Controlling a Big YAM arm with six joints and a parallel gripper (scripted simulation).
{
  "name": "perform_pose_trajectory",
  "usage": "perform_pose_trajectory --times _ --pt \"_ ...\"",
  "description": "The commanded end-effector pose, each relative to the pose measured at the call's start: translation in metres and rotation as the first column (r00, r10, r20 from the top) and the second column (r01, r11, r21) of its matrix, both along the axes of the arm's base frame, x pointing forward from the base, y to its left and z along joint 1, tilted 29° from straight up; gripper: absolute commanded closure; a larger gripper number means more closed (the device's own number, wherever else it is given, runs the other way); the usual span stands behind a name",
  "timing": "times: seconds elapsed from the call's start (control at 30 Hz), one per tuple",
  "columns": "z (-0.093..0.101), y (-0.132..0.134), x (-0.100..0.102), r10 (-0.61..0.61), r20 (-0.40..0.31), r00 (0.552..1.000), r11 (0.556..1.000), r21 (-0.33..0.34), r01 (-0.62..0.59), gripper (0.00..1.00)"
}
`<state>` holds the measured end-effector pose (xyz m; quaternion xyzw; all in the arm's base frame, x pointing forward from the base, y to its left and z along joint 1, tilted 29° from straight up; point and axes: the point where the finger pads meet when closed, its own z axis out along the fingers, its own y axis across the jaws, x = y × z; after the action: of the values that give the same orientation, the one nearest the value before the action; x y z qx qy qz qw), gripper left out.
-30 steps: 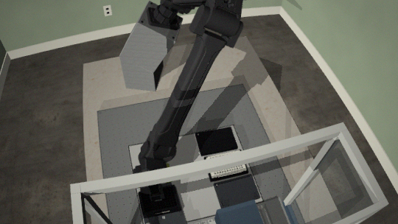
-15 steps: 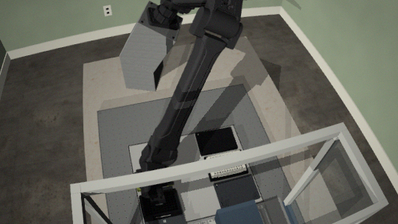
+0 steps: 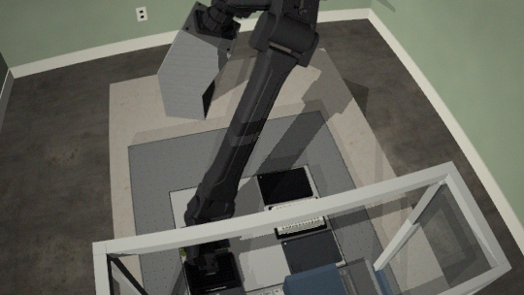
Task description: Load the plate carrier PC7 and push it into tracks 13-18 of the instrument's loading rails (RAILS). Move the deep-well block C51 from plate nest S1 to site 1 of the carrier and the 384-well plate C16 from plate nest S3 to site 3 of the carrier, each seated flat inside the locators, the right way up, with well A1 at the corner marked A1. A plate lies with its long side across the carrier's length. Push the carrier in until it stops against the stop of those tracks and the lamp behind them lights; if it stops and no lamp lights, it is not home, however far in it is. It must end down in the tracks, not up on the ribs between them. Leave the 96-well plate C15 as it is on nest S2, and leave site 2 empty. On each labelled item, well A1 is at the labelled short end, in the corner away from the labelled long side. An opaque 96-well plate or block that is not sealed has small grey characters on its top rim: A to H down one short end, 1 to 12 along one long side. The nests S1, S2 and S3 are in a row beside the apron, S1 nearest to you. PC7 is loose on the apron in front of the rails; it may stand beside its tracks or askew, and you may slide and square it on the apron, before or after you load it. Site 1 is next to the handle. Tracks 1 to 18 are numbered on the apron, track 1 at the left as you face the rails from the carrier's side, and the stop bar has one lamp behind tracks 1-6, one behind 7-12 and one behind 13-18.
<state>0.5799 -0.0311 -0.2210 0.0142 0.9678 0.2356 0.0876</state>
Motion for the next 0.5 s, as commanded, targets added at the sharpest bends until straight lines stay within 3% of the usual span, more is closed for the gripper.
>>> perform_pose_trajectory --times 0.0,0.47 --pt "0.010 0.004 0.034 -0.011 0.039 0.999 1.000 -0.011 0.011 0.20" --pt "0.013 0.002 0.049 -0.014 0.050 0.999 1.000 -0.012 0.015 0.20"
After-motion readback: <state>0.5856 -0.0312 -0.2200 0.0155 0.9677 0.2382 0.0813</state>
